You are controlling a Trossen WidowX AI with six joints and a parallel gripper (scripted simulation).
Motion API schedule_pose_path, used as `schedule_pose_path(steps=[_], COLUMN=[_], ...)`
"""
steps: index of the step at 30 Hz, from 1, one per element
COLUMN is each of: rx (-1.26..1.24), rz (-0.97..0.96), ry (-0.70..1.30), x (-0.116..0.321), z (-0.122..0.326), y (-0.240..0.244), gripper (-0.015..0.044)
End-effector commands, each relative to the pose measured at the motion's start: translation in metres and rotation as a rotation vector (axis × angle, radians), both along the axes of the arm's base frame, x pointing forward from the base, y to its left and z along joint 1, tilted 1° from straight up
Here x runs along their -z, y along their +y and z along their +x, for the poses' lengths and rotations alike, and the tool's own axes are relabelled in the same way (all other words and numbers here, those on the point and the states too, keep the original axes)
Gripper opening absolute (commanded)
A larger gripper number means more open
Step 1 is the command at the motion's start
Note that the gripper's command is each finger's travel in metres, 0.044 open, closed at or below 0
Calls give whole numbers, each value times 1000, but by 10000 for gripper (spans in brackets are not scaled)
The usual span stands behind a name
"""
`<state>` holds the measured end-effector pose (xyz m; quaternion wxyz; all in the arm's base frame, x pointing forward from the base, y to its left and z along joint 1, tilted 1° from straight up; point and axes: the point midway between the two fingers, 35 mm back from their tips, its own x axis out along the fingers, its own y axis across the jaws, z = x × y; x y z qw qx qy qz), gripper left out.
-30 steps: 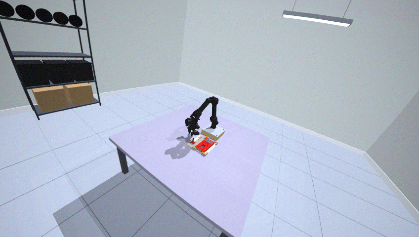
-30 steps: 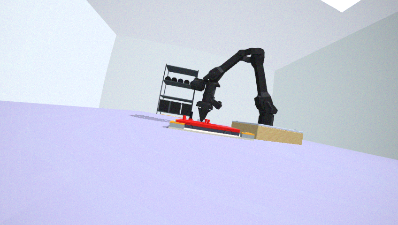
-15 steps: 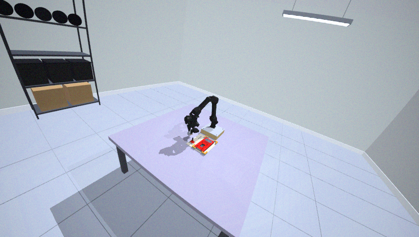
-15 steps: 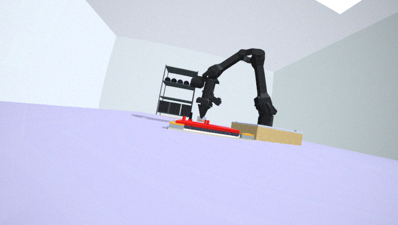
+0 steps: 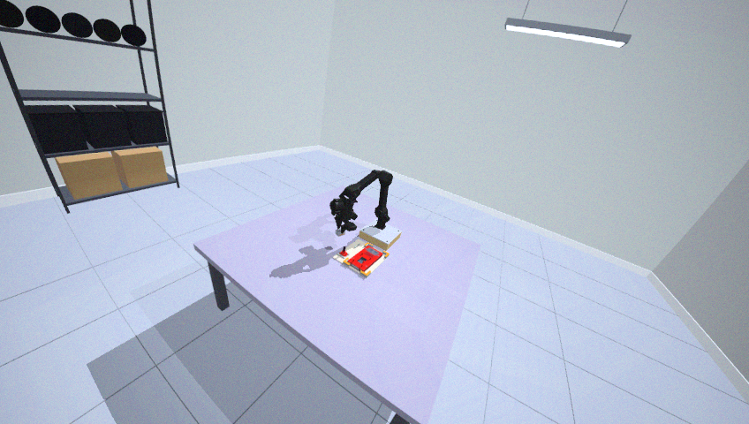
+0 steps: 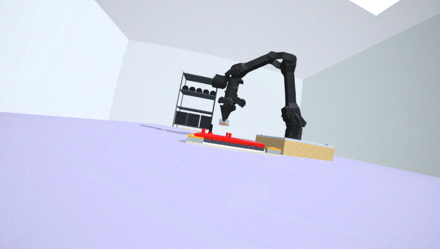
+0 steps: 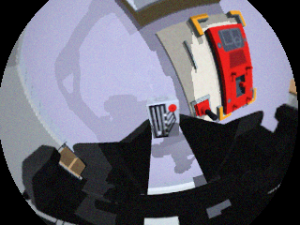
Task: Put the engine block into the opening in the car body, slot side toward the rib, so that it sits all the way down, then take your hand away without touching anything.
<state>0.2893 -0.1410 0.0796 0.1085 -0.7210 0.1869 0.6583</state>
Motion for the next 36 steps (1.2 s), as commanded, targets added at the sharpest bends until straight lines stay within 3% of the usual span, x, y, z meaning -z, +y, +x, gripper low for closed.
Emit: schedule_pose_path(steps=[1, 17, 36], rx=[-7, 12, 545], rz=[-4, -1, 68], ry=[-9, -11, -72], x=[-19, -53, -39], z=[0, -6, 20], y=[0, 4, 36], gripper=[0, 0, 0])
